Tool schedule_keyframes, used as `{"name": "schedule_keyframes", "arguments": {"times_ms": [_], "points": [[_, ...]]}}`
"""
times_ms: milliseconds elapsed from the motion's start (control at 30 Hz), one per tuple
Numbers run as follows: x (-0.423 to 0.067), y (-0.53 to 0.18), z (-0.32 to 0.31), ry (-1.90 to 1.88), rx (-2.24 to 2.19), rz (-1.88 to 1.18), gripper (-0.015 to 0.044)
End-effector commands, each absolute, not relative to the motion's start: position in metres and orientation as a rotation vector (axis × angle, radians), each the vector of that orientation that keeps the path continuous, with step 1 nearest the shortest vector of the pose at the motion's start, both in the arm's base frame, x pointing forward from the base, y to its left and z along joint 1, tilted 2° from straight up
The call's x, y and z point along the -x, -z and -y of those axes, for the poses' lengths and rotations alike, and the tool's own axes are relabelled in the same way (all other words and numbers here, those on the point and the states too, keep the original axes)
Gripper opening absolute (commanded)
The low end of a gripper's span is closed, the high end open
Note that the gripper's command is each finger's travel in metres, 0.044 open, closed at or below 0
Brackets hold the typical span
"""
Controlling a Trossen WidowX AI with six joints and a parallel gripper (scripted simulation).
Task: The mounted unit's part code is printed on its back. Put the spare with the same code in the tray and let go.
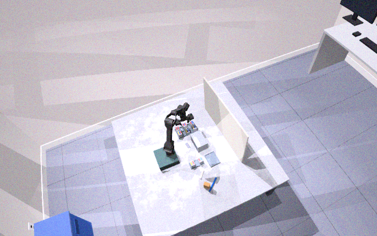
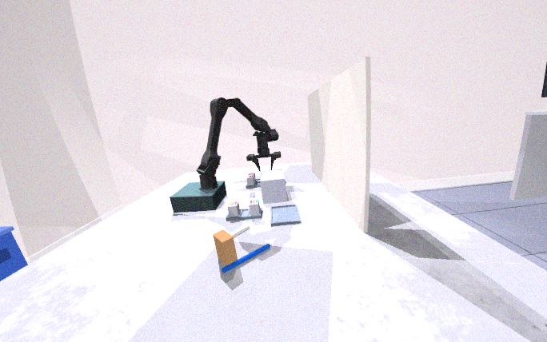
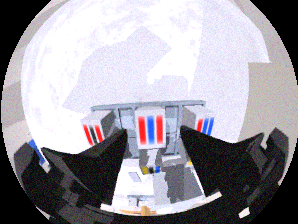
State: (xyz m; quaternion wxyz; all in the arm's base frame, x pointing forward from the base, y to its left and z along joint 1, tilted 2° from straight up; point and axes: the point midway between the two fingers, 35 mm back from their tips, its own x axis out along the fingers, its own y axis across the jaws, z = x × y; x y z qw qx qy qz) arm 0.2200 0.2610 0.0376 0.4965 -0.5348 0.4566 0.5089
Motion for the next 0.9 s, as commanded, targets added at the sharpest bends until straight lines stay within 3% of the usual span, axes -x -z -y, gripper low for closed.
{"name": "schedule_keyframes", "arguments": {"times_ms": [0, 867], "points": [[-0.219, -0.029, -0.258, -1.235, 1.304, -1.115, 0.03], [-0.22, 0.005, -0.256, -1.235, 1.304, -1.116, 0.03]]}}
